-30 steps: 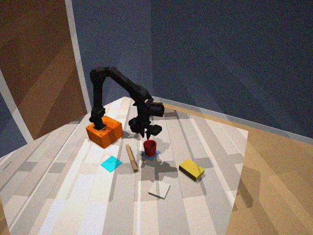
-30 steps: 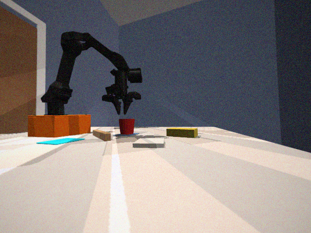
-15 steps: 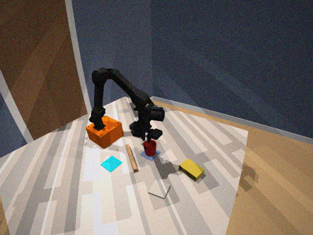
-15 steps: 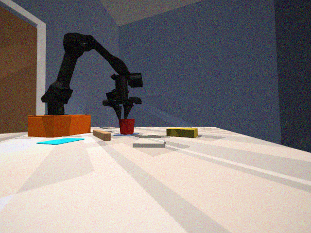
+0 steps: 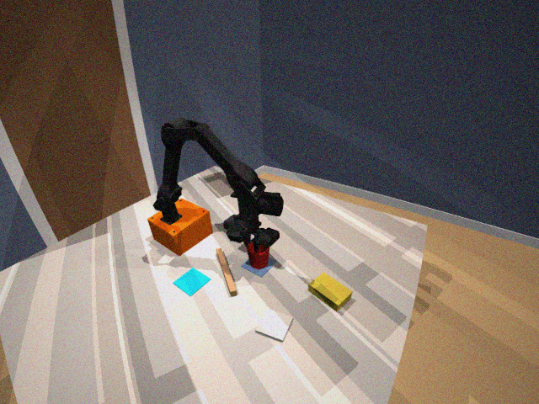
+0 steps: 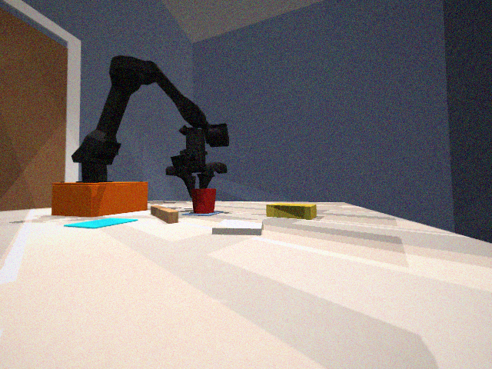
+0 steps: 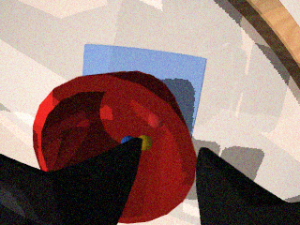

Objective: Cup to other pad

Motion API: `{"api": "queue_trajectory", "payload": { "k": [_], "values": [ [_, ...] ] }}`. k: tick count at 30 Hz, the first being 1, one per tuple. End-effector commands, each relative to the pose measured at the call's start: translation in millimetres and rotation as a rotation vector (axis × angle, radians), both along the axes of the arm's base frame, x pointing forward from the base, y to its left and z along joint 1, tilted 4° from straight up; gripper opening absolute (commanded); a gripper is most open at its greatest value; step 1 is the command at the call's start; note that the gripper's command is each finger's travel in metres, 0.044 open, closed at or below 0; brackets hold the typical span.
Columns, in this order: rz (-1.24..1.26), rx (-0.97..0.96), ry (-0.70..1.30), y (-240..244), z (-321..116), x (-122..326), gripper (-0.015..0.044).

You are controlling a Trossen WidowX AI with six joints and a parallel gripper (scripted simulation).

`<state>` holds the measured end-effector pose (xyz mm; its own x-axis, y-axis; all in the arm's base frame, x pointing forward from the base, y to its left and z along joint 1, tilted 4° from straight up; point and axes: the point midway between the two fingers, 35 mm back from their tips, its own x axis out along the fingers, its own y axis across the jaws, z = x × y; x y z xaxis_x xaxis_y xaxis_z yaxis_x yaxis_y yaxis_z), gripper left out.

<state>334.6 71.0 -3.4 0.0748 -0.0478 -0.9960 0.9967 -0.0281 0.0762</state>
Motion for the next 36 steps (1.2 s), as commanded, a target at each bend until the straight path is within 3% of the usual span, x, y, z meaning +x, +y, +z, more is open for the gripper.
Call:
{"api": "queue_trajectory", "payload": {
  "k": [1,20,23,36],
  "values": [
    [0.003,-0.009,0.018,-2.3,-10.9,-4.4,0.0148],
    [0.003,-0.009,0.018,-2.4,-12.0,-4.4,0.0148],
    [0.0,-0.003,0.013,-1.3,-9.9,-3.0,0.0069],
    [0.0,-0.003,0.013,-1.3,-9.1,-3.0,0.0]
  ]
}}
